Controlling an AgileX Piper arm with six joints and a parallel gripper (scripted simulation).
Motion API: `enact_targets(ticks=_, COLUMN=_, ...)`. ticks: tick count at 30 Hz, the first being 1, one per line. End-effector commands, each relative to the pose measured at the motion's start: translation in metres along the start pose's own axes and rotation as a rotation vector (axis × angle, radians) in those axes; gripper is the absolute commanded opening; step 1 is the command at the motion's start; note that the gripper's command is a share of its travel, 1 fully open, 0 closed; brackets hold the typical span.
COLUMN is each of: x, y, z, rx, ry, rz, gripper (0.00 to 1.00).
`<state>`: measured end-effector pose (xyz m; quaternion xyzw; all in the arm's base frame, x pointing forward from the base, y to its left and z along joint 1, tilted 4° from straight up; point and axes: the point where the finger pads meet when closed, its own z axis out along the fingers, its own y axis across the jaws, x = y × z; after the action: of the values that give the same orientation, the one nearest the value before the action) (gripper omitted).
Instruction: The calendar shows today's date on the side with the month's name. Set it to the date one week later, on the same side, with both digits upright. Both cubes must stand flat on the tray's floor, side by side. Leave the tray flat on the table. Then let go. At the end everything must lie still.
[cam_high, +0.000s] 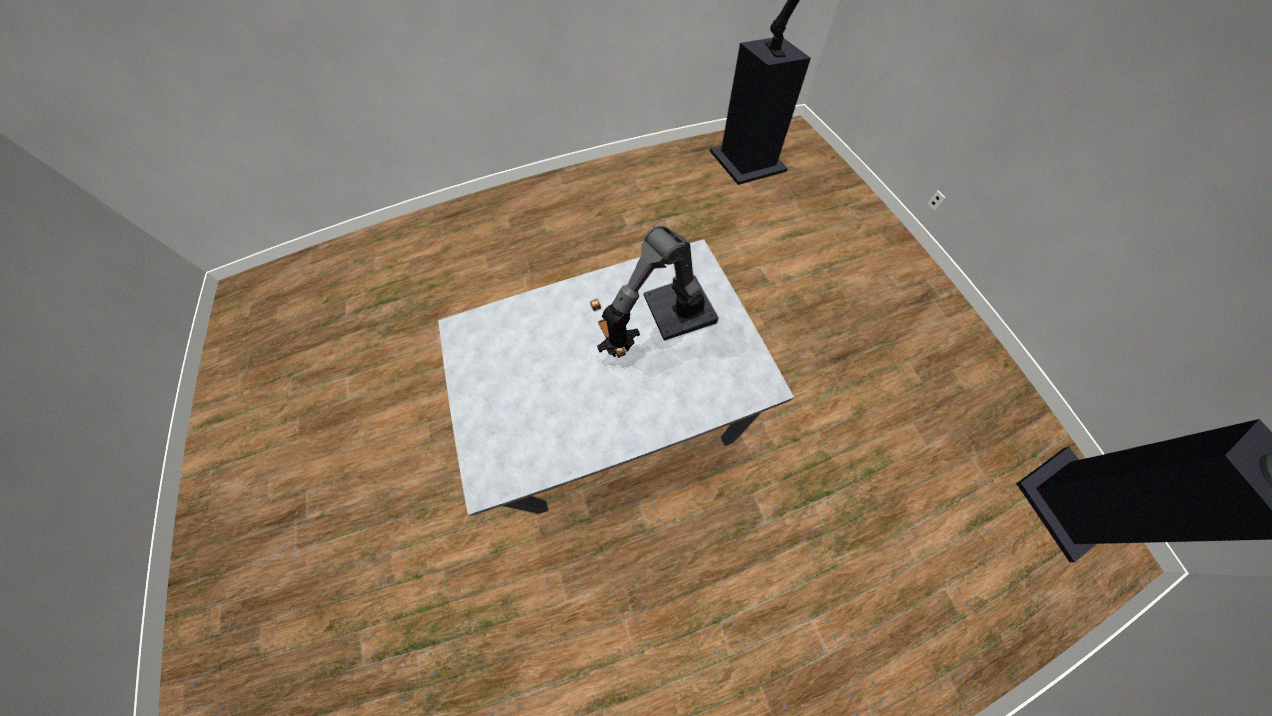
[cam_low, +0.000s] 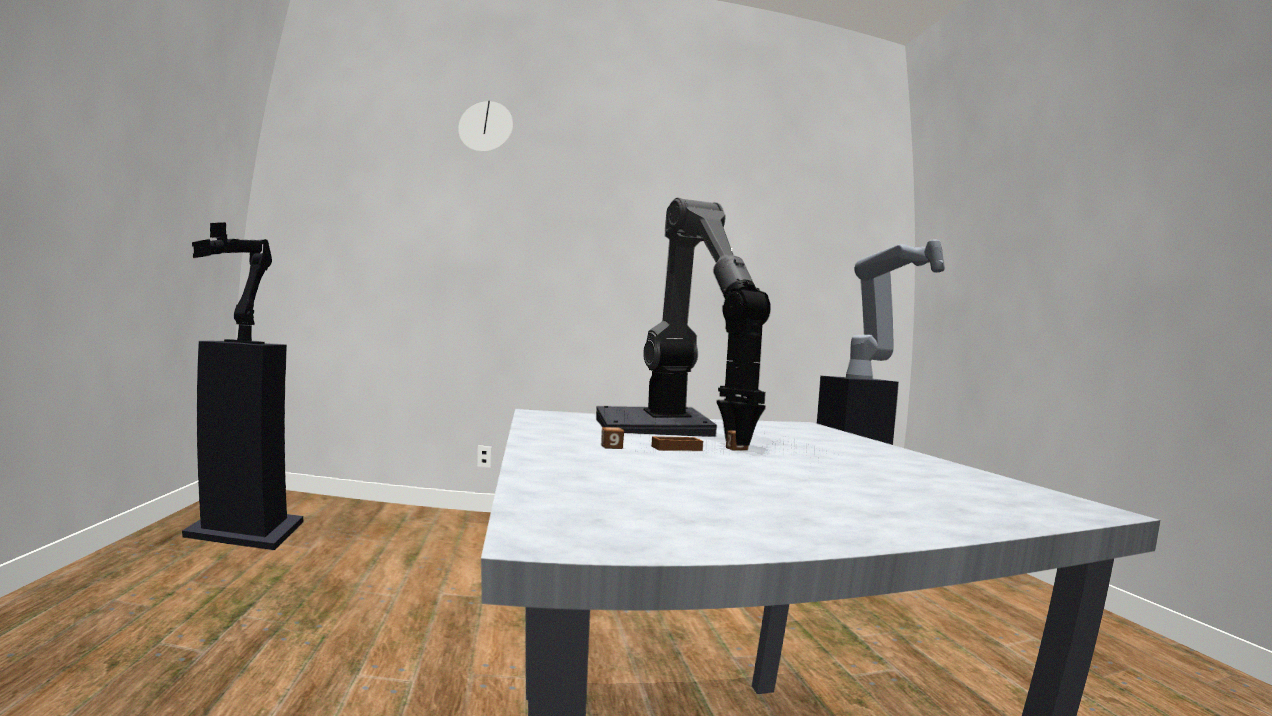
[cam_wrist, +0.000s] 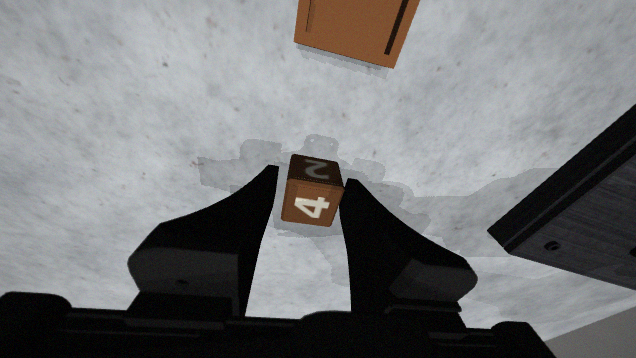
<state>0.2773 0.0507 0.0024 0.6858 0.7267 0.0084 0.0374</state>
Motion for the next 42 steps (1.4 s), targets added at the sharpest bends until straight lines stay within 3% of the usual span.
enact_targets(ticks=1, x=-0.0006, y=-0.0011, z=0.0009, rx=0.004, ry=-0.001, rz=0.001, gripper=0.59)
enact_targets(ticks=34, x=-0.0006, y=-0.0011, z=0.0009, rx=0.004, ry=-0.001, rz=0.001, gripper=0.59)
enact_targets(ticks=35, x=-0.0006, y=-0.0011, z=0.0009, rx=0.004, ry=-0.001, rz=0.001, gripper=0.34)
enact_targets(ticks=42, x=-0.0006, y=-0.0011, z=0.0009, rx=0.004, ry=-0.001, rz=0.001, gripper=0.34)
